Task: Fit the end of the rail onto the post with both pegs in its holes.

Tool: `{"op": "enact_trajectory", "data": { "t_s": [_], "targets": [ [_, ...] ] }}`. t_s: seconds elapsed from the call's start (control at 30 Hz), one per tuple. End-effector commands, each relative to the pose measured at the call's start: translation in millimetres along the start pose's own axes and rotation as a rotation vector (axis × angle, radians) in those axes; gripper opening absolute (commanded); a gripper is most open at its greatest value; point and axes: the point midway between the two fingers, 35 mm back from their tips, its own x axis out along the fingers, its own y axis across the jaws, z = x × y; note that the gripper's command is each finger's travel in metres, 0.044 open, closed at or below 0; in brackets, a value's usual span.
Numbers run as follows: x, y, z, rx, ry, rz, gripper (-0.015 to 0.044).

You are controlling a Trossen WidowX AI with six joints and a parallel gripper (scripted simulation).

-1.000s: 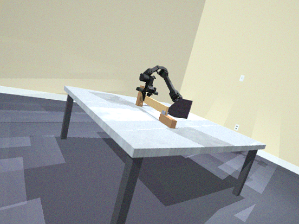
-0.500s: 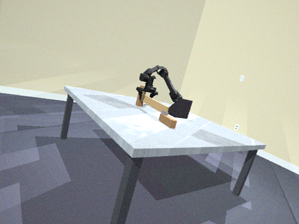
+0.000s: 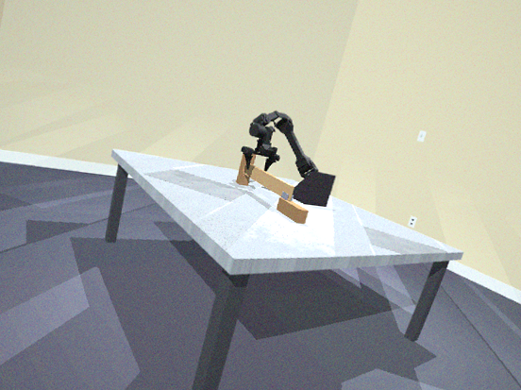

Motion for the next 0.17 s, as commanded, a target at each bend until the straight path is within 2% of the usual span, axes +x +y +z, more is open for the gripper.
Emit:
{"op": "enact_trajectory", "data": {
  "t_s": [0.0, 0.13],
  "targets": [
    [-0.9, -0.7, 0.8, 0.007, -0.003, 0.004, 0.044],
    [-0.9, -0.7, 0.8, 0.007, -0.003, 0.004, 0.044]
  ]
}}
